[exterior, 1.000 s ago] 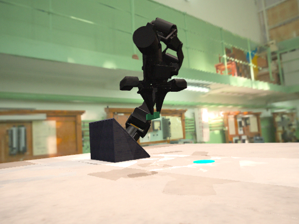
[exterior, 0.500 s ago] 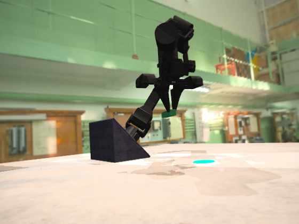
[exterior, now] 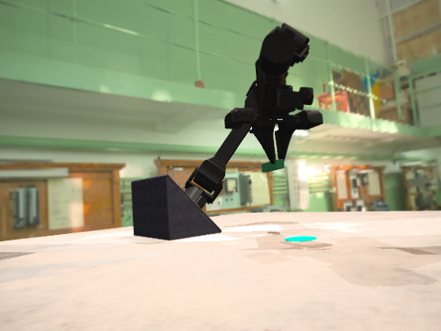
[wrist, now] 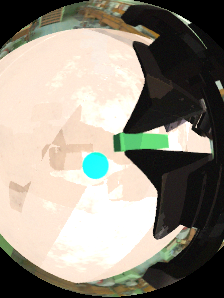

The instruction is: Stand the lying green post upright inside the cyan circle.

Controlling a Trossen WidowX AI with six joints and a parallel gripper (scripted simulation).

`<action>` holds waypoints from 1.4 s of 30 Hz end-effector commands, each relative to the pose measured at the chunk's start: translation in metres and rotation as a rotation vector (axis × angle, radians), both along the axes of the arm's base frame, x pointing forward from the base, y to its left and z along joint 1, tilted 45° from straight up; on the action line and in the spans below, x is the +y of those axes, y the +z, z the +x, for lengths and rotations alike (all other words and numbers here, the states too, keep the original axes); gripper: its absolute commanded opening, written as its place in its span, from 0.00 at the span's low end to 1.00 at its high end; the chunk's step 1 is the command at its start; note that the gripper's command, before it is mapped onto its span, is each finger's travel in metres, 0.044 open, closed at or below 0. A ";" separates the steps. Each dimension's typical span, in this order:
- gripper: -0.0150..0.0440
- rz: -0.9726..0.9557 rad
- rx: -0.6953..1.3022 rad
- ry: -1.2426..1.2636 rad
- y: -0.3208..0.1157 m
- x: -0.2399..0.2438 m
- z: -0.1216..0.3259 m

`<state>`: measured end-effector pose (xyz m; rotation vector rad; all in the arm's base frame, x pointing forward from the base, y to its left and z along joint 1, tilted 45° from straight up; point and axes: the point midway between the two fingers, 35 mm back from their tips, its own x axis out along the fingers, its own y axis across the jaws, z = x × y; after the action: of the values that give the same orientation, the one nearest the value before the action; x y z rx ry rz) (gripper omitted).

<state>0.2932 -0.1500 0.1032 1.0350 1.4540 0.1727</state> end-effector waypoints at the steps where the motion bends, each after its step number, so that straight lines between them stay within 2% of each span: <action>1: 0.29 0.009 0.001 -0.004 0.012 0.010 0.011; 10: 0.29 0.015 0.005 -0.007 0.022 0.019 0.018; 42: 0.29 -0.166 -0.017 -0.031 0.002 0.023 0.019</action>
<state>0.3124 -0.1293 0.1078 0.9363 1.4115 0.0582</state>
